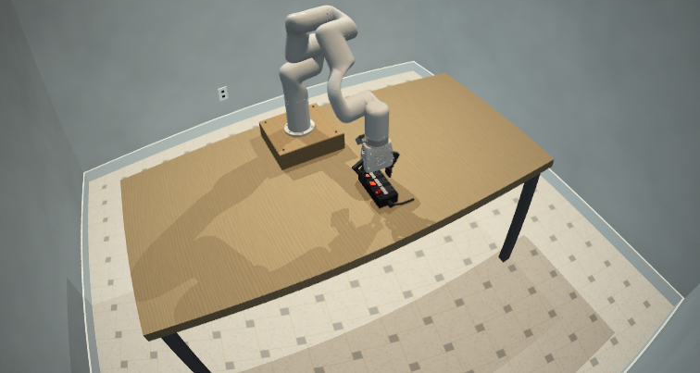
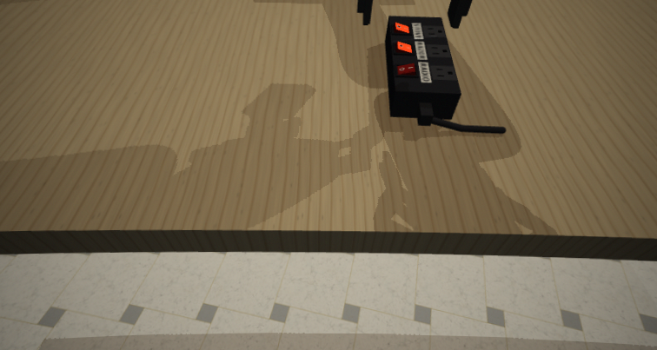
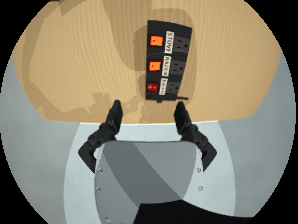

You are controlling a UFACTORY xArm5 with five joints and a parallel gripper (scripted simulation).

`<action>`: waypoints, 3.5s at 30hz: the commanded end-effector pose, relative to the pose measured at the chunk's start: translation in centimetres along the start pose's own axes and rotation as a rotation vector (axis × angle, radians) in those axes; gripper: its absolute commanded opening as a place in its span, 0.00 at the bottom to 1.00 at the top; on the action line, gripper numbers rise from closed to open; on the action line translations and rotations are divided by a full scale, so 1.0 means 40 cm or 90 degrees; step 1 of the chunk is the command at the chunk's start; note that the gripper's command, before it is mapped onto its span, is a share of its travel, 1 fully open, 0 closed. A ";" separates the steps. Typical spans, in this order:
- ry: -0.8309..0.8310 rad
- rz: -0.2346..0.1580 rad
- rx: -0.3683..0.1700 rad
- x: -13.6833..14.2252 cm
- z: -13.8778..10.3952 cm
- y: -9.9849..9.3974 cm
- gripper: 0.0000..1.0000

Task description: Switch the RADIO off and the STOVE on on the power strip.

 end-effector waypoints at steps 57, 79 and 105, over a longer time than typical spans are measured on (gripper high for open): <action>0.000 -0.001 -0.003 0.001 -0.002 -0.216 1.00; 0.000 -0.001 -0.003 0.001 -0.002 -0.216 1.00; 0.000 -0.001 -0.003 0.001 -0.002 -0.216 1.00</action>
Point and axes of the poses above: the point where the finger pads meet when closed, its own y axis out along the fingers, its own x axis across the jaws, z = x × y, the point moved 5 cm from there along -y, back along the fingers, and after that the axes turned 9 degrees about y, right-handed, at the moved point
